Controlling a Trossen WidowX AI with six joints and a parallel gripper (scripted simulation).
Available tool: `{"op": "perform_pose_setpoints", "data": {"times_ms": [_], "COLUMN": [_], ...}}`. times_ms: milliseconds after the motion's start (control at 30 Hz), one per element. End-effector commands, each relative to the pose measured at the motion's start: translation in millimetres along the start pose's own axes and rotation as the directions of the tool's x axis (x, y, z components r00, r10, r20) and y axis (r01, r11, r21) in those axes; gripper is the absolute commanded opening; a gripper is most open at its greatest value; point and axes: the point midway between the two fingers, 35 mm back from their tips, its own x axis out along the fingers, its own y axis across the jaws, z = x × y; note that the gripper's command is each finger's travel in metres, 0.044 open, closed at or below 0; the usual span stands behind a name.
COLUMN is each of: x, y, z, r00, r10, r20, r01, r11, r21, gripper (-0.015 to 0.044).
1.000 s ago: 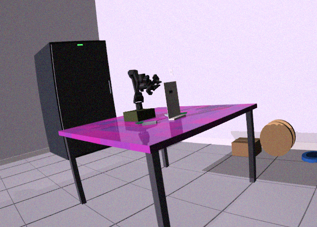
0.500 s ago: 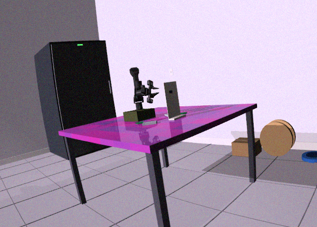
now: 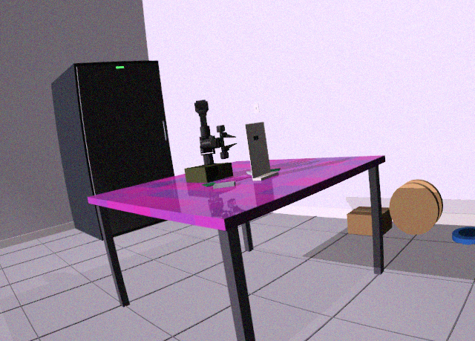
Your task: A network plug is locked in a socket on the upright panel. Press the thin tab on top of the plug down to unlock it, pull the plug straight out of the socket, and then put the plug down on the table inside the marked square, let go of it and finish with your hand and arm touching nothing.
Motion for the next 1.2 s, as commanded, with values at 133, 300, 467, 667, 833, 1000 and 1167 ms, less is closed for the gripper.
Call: {"op": "perform_pose_setpoints", "data": {"times_ms": [133, 300, 467, 667, 833, 1000, 1167], "x": [25.3, 48.7, 56.1, 64.0, 71.6, 79.4, 87.2], "y": [0.5, 0.6, 0.4, 0.9, 1.3, 1.6, 1.9], "z": [8.3, 12.8, 13.7, 16.7, 19.2, 21.6, 23.7], "r00": [1.0, 1.0, 1.0, 1.0, 1.0, 1.0, 1.0], "r10": [0.002, 0.004, 0.005, 0.006, 0.006, 0.007, 0.008], "r20": [-0.002, -0.002, -0.002, -0.002, -0.002, -0.002, -0.002], "r01": [-0.002, -0.004, -0.005, -0.006, -0.006, -0.007, -0.008], "r11": [1.0, 1.0, 1.0, 1.0, 1.0, 1.0, 1.0], "r21": [0.011, 0.01, 0.01, 0.01, 0.009, 0.009, 0.009], "gripper": [0.0156, 0.0156, 0.0156, 0.0156, 0.0156, 0.0156, 0.0156]}}
